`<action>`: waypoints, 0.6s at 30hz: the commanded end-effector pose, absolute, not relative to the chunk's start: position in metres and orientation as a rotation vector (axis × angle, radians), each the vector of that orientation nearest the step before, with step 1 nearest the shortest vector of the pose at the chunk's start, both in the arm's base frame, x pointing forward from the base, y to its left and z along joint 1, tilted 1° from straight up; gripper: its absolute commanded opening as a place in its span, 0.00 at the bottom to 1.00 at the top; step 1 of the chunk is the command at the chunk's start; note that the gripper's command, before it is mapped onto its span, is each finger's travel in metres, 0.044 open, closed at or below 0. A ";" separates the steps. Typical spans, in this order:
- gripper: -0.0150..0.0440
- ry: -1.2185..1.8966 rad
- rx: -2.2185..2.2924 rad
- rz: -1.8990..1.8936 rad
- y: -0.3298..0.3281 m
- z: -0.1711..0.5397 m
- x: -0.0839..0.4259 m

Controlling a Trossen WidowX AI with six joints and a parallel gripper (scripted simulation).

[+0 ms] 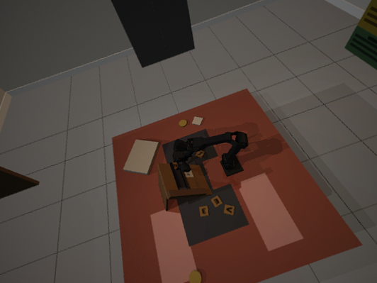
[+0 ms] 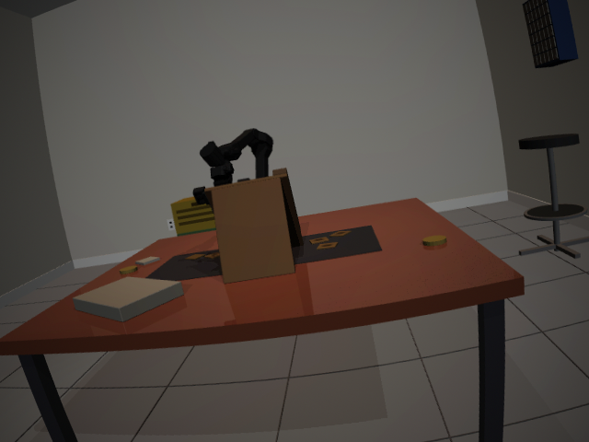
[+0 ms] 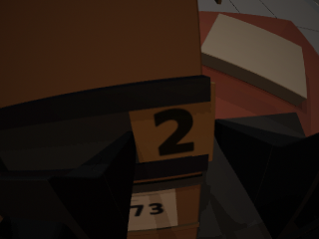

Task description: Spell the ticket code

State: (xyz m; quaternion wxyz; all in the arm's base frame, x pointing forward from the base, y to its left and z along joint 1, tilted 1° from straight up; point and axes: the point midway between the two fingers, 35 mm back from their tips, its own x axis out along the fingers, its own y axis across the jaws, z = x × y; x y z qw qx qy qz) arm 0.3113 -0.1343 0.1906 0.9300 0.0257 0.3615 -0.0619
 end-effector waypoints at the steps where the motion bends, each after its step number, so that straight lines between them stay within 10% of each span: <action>1: 0.25 0.740 0.056 -0.134 -0.132 0.190 0.311; 18: 0.25 0.740 0.057 -0.133 -0.122 0.190 0.313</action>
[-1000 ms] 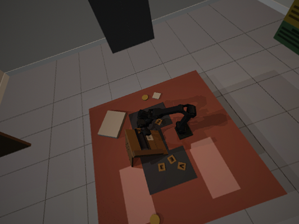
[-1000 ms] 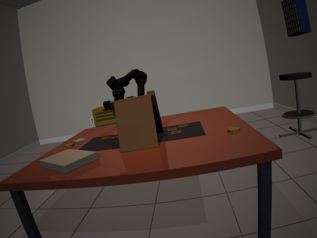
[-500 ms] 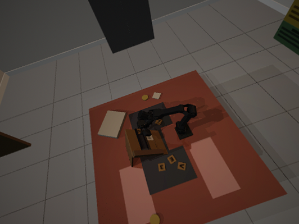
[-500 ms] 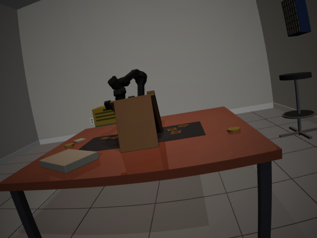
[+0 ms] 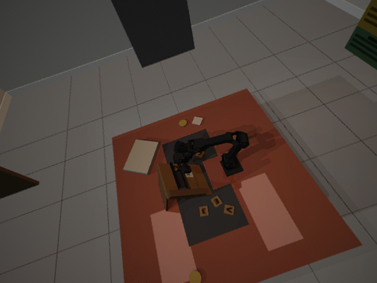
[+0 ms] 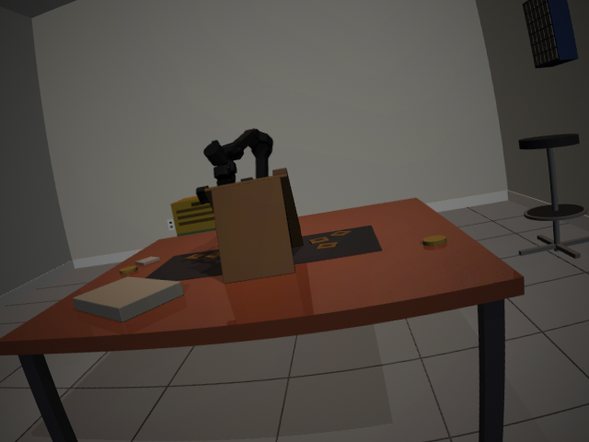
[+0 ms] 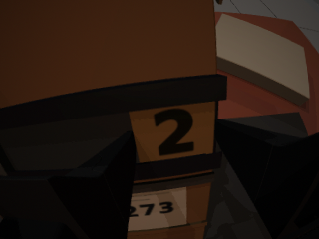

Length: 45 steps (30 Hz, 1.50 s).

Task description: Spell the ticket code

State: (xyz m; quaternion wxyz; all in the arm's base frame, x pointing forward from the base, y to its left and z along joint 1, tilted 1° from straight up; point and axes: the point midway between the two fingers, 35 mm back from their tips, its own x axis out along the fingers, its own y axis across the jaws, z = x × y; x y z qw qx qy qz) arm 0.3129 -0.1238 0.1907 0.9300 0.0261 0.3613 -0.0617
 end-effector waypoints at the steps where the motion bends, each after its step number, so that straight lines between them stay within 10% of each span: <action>1: 0.25 0.740 0.057 -0.133 -0.122 0.190 0.313; 45: 0.25 0.739 0.059 -0.132 -0.097 0.190 0.316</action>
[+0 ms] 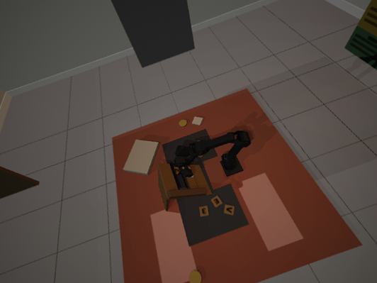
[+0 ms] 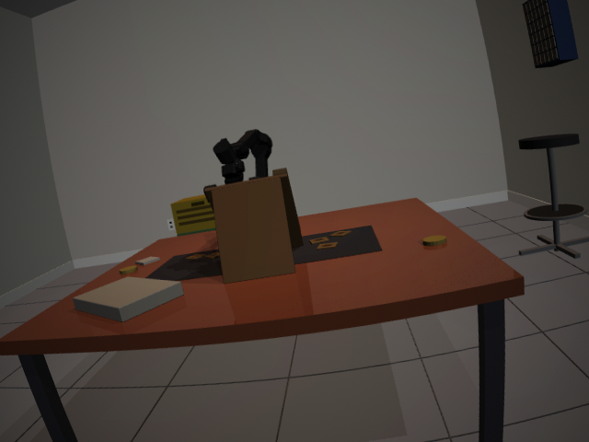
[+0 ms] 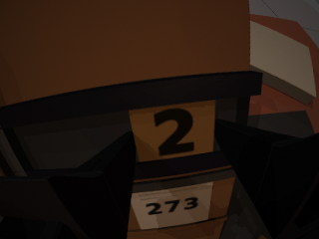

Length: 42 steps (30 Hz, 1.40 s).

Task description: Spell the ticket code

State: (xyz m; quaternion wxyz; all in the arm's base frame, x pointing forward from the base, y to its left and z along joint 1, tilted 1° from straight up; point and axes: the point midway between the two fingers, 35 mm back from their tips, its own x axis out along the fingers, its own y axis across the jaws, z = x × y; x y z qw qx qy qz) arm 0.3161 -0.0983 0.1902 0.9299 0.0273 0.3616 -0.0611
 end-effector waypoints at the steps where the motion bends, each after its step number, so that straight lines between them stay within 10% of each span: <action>1: 0.25 0.739 0.059 -0.132 -0.097 0.190 0.316; 42: 0.25 0.739 0.061 -0.131 -0.075 0.191 0.320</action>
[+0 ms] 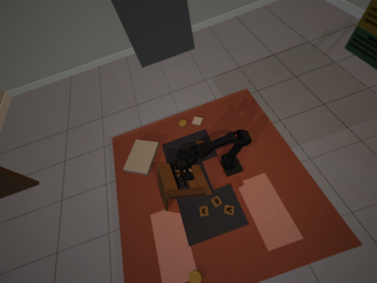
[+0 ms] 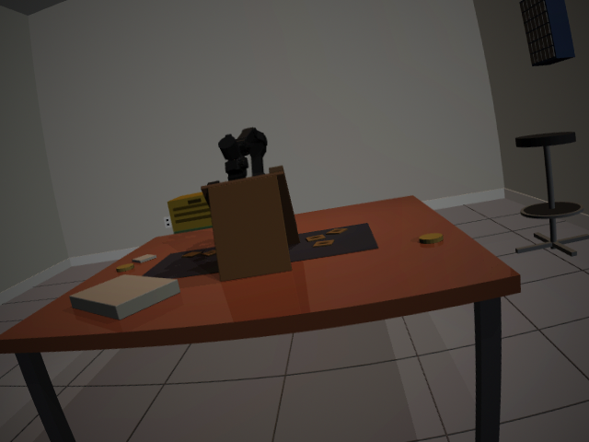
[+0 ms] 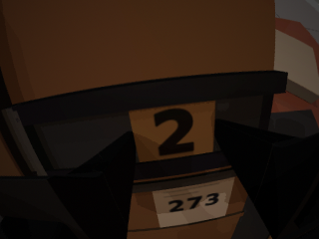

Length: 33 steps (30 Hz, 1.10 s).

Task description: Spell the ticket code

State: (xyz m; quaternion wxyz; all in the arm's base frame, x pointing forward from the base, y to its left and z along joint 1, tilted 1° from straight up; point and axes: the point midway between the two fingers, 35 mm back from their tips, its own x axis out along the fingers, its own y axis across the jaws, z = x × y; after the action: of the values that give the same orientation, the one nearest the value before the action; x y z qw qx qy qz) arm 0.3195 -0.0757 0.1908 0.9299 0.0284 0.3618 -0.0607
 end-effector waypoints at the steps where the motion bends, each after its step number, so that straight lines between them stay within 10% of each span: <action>1: 0.25 0.739 0.062 -0.131 -0.074 0.191 0.320; 33: 0.25 0.739 0.063 -0.130 -0.057 0.191 0.322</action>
State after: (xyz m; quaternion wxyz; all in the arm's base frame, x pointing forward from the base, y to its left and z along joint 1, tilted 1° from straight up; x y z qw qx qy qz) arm 0.3219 -0.0584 0.1908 0.9298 0.0293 0.3620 -0.0603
